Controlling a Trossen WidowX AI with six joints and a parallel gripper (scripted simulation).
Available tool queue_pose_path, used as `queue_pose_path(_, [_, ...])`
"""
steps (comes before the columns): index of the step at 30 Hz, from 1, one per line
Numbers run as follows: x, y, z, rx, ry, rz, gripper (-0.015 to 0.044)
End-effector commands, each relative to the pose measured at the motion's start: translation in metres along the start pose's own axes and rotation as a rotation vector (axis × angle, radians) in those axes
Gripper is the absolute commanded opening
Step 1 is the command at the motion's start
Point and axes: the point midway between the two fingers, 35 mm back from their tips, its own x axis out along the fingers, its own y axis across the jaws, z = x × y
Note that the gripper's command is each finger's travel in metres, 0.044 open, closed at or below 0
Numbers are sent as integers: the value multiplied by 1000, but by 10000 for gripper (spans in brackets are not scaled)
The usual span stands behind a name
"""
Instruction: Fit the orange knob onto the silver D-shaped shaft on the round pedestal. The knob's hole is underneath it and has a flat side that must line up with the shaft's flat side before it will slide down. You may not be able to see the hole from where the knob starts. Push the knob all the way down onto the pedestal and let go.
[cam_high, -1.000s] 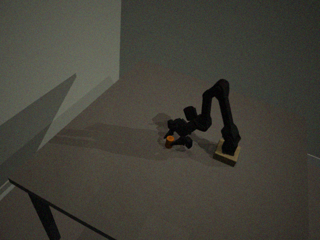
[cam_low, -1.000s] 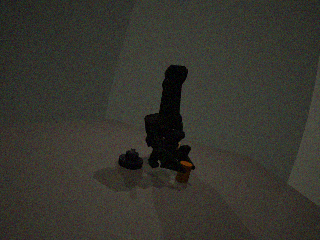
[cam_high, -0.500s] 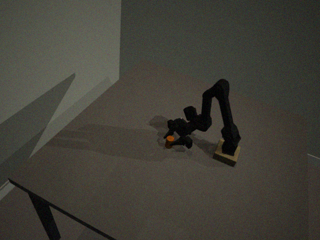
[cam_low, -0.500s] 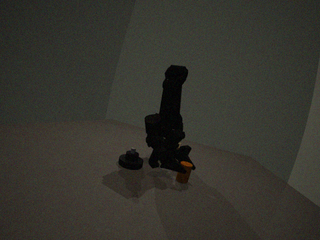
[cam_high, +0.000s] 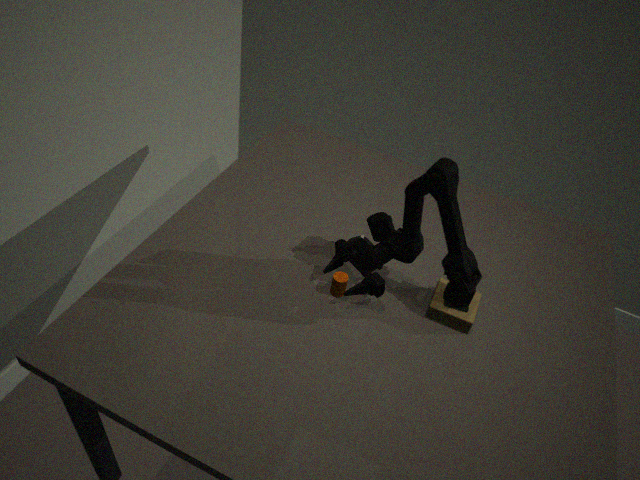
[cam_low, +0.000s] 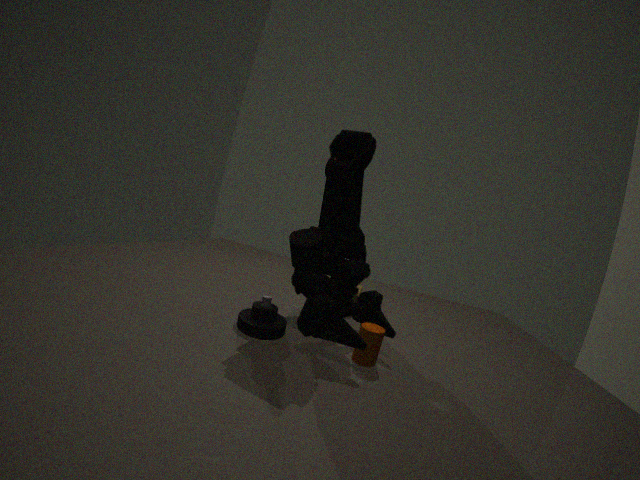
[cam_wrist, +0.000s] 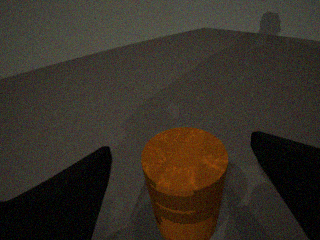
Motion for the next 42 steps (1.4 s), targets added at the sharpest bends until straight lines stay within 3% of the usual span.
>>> queue_pose_path(1, [0,0,1,2,-2,1,440])
queue_pose_path(12, [-16,-2,74,4,1,-2,440])
queue_pose_path(17, [-13,-6,78,16,28,-10,440])
queue_pose_path(27, [29,-35,70,163,589,-80,440])
queue_pose_path(36, [0,-6,101,39,1216,-37,440])
queue_pose_path(42, [-12,1,111,-1,1326,-15,440])
